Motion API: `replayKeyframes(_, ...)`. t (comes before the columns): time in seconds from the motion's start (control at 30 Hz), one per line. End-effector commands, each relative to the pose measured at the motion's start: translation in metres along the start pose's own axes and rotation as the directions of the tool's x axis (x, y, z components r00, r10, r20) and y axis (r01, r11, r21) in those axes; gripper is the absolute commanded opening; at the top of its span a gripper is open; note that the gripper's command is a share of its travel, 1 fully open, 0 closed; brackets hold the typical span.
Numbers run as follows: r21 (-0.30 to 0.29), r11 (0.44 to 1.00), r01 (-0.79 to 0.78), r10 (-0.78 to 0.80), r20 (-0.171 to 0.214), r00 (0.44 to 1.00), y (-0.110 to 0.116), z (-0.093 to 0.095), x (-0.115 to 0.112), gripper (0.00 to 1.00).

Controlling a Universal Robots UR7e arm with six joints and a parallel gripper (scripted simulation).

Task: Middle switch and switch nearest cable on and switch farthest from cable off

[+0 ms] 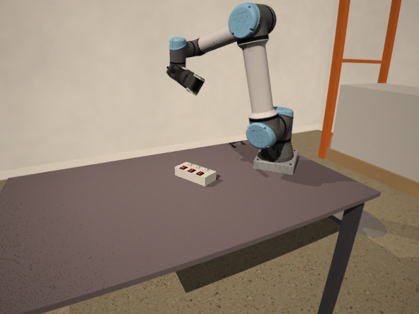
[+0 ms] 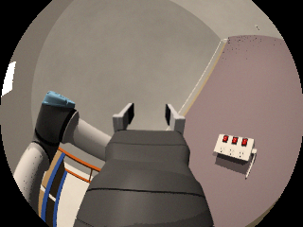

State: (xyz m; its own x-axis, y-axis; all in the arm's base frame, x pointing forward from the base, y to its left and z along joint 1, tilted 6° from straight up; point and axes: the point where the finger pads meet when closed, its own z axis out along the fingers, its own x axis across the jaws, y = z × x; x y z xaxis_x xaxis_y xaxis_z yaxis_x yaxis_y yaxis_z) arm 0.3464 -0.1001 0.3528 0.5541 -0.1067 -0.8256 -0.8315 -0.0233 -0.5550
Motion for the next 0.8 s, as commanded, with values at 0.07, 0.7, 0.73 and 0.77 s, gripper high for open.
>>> replayKeyframes(0.07,0.0,1.0,0.0,0.0,-0.001,1.0,-0.0001,0.0,-0.0003,1.0)
replayKeyframes(0.7,-0.005,1.0,0.006,-0.006,-0.002,1.0,0.0006,0.0006,0.0005,1.0)
replayKeyframes(0.73,-0.007,1.0,0.01,-0.011,-0.003,1.0,0.001,0.001,0.0011,1.0)
replayKeyframes(0.77,-0.012,1.0,0.016,-0.016,-0.004,1.0,0.0017,0.0016,0.0019,1.0)
